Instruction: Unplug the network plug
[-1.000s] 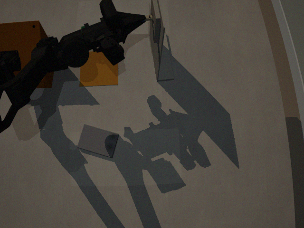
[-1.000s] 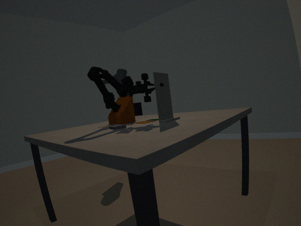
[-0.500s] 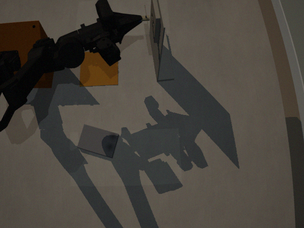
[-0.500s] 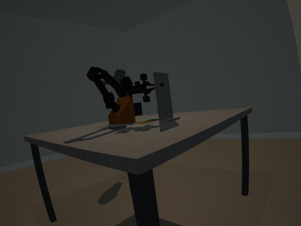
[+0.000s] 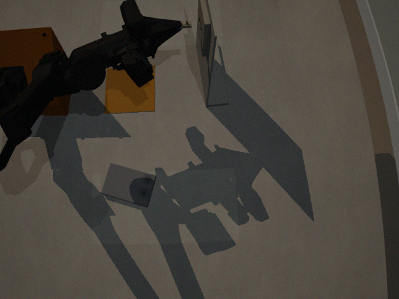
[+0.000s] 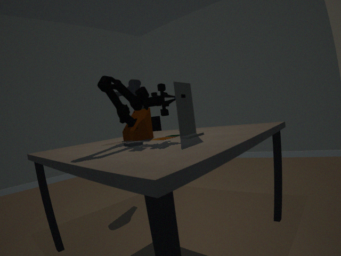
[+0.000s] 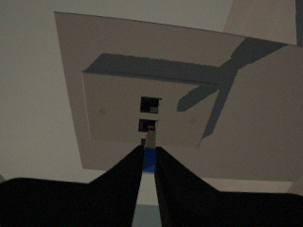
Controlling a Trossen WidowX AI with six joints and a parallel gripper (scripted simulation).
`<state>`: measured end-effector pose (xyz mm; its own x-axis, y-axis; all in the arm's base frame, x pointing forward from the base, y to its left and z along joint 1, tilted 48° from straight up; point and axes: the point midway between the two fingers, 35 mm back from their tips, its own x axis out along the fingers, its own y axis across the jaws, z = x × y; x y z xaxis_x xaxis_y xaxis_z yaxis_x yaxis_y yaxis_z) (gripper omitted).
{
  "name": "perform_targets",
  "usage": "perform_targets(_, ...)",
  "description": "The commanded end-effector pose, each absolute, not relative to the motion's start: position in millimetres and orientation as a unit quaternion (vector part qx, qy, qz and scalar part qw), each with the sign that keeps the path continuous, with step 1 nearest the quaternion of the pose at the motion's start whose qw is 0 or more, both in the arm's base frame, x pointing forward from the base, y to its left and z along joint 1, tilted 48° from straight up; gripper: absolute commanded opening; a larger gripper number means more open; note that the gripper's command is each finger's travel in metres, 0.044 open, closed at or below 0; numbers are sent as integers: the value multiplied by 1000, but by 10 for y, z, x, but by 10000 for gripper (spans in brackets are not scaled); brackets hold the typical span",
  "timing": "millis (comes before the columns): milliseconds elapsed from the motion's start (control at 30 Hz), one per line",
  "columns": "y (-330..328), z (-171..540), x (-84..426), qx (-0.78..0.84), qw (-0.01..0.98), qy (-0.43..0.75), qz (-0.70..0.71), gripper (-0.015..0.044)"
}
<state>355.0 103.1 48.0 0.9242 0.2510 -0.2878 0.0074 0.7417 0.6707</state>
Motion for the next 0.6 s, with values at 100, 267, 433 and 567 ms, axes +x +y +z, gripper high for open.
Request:
perform_targets(100, 1016, 475, 3497, 353, 915, 184, 64, 0)
perform_targets(267, 1013, 478, 3467, 353, 915, 184, 64, 0)
perform_targets(433, 1010, 481, 3438, 353, 915, 184, 64, 0)
perform_targets(567, 1008, 484, 3414, 353, 915, 184, 64, 0)
